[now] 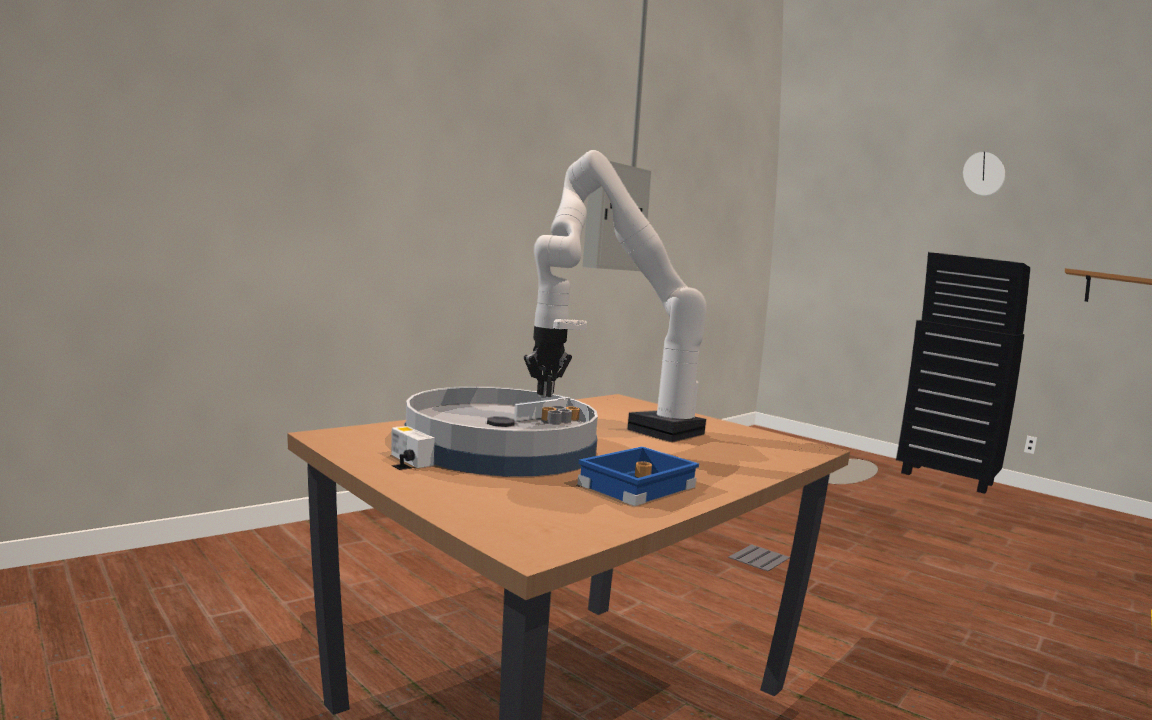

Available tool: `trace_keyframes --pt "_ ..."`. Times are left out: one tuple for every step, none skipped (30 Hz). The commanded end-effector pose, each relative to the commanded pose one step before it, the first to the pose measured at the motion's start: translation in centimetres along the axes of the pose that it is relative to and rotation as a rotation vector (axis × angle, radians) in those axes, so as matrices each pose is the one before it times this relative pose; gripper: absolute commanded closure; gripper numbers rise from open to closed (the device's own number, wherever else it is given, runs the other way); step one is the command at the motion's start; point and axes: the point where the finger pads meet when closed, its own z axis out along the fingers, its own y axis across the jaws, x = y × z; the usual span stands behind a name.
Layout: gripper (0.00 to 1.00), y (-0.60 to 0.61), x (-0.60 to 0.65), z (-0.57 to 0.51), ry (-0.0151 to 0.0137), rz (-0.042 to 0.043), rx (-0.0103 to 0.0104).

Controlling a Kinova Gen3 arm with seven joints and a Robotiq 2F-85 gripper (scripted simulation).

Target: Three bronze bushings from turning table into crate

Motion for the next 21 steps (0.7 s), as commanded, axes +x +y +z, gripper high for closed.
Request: trace_keyframes --pt "0.86 -0.183 0.249 0.619 0.00405 -0.00448 0.00728" --pt "0.86 0.000 0.000 0.000 0.00000 0.00000 0.00000" --pt "0.86 0.000 0.000 0.000 0.00000 0.00000 0.00000" --pt "0.86 0.000 0.000 0.000 0.00000 0.00000 0.00000" --pt "0.86 0.000 0.000 0.000 0.00000 0.00000 0.00000" --pt "0.86 0.000 0.000 0.000 0.00000 0.00000 0.00000" --pt "0.86 0.000 0.000 0.000 0.00000 0.00000 0.00000" --pt "0.86 0.000 0.000 0.000 0.00000 0.00000 0.00000" --pt "0.86 0.000 0.000 0.000 0.00000 0.00000 0.00000" --pt "0.86 0.000 0.000 0.000 0.00000 0.00000 0.00000" --pt "0.86 0.000 0.000 0.000 0.00000 0.00000 0.00000" --pt "0.86 0.000 0.000 0.000 0.00000 0.00000 0.00000" --pt "0.86 0.002 -0.012 0.092 -0.00019 0.00022 -0.00024" --pt "0.86 -0.001 0.002 0.105 0.00003 -0.00003 0.00004" --pt "0.86 -0.001 0.002 0.105 0.00003 -0.00003 0.00004" --pt "0.86 -0.001 0.002 0.105 0.00003 -0.00003 0.00004" --pt "0.86 -0.001 0.002 0.105 0.00003 -0.00003 0.00004" --pt "0.86 0.000 0.000 0.000 0.00000 0.00000 0.00000" --pt "0.86 0.000 0.000 0.000 0.00000 0.00000 0.00000" --pt "0.86 0.000 0.000 0.000 0.00000 0.00000 0.00000" --pt "0.86 0.000 0.000 0.000 0.00000 0.00000 0.00000"
